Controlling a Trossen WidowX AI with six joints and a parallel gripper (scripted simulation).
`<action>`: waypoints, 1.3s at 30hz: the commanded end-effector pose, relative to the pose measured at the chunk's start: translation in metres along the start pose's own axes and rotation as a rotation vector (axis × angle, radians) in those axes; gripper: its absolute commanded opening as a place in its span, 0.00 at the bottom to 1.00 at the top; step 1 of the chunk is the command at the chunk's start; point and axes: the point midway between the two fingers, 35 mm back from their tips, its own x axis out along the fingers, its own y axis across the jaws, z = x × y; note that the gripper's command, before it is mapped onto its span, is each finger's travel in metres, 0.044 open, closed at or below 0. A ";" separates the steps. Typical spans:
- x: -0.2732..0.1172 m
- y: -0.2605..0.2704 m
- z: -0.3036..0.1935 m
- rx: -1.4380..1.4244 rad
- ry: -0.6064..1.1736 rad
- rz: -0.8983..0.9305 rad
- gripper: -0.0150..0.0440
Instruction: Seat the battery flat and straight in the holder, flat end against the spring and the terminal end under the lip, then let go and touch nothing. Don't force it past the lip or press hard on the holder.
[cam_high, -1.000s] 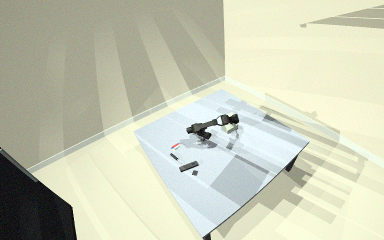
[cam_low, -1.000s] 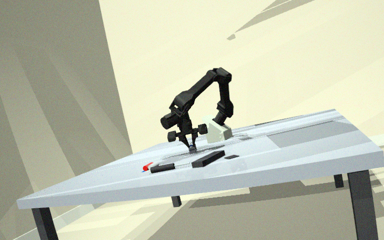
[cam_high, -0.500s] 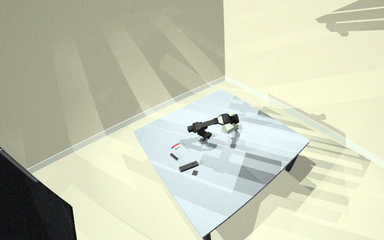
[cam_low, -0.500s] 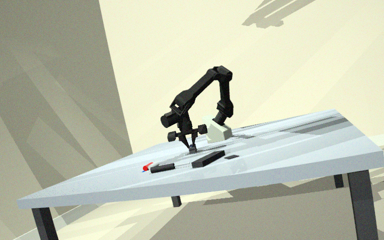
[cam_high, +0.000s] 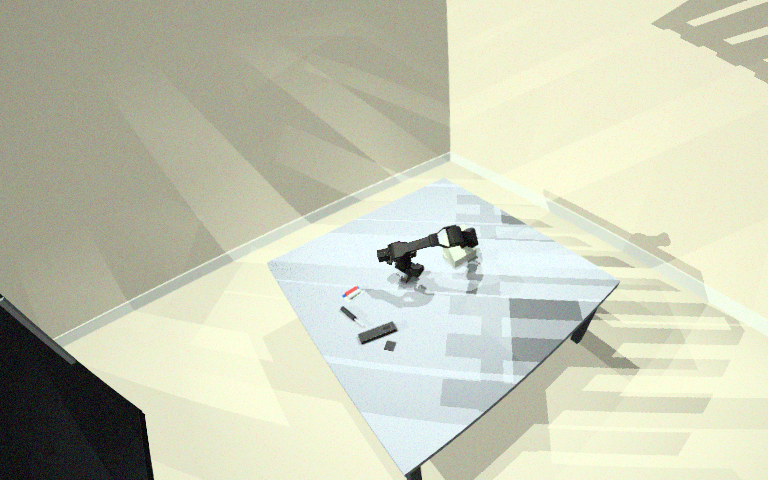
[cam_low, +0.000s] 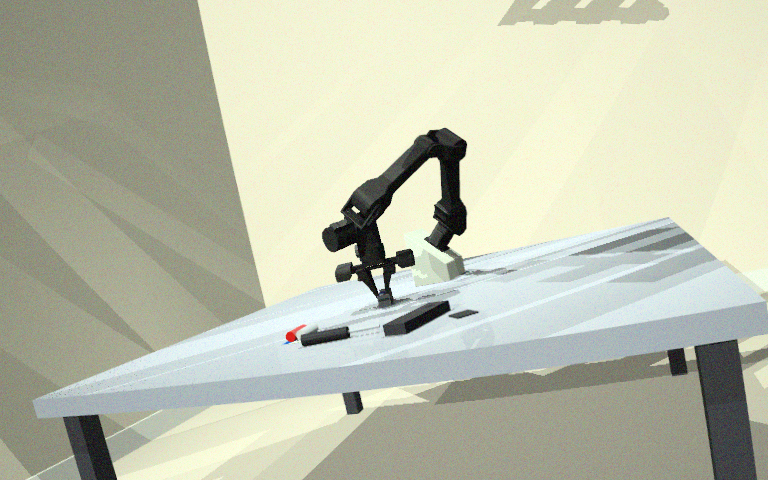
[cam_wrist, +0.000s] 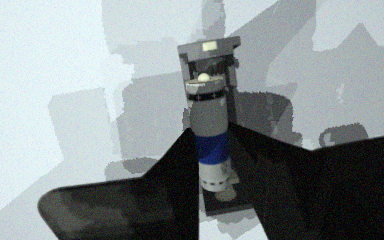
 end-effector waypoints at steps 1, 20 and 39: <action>0.002 -0.002 -0.003 -0.008 0.036 -0.002 0.36; 0.004 -0.003 0.001 -0.011 0.135 0.004 0.36; 0.006 -0.004 0.004 -0.013 0.239 0.011 0.36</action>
